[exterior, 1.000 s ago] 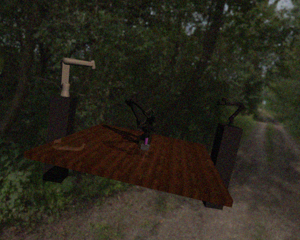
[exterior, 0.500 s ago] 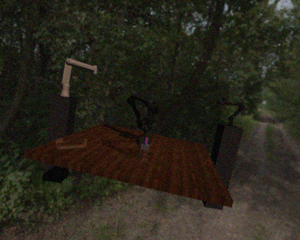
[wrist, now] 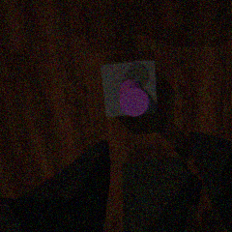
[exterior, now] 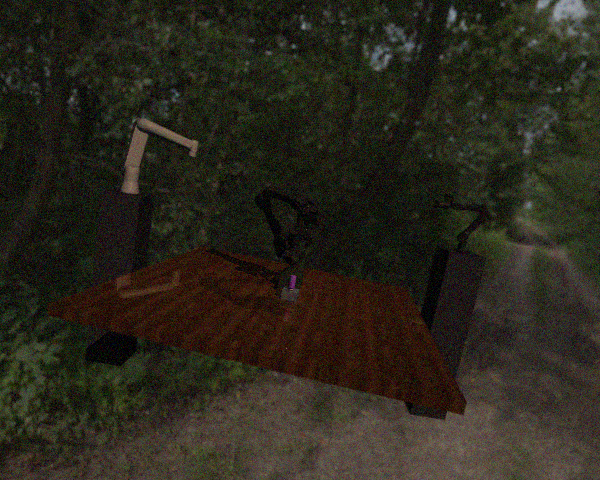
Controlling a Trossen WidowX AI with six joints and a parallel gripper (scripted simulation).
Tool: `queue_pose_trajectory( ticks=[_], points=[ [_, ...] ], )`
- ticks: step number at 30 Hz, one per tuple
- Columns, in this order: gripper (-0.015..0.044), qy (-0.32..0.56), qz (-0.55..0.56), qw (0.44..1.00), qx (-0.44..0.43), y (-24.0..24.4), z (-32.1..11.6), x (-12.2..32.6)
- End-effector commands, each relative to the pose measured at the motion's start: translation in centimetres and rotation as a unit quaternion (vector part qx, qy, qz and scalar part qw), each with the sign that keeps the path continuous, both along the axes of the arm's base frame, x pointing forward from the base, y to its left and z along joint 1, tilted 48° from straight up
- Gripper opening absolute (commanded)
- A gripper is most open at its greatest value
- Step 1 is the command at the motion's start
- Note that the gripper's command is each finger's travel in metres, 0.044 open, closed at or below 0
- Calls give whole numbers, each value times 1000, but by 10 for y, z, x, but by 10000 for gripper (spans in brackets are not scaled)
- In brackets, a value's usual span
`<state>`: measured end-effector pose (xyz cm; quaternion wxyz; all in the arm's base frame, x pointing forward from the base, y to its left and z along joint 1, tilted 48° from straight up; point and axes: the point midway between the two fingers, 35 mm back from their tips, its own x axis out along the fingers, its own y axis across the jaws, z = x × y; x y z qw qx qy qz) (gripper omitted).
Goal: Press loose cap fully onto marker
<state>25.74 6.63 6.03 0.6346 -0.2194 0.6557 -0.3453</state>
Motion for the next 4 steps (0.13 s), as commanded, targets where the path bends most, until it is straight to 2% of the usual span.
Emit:
queue_pose_trajectory(
  ticks=[1,4],
  points=[
    [341,-2,-3,1000,1,1,0,0],
    [420,-2,-3,1000,1,1,0,0]
  ],
)
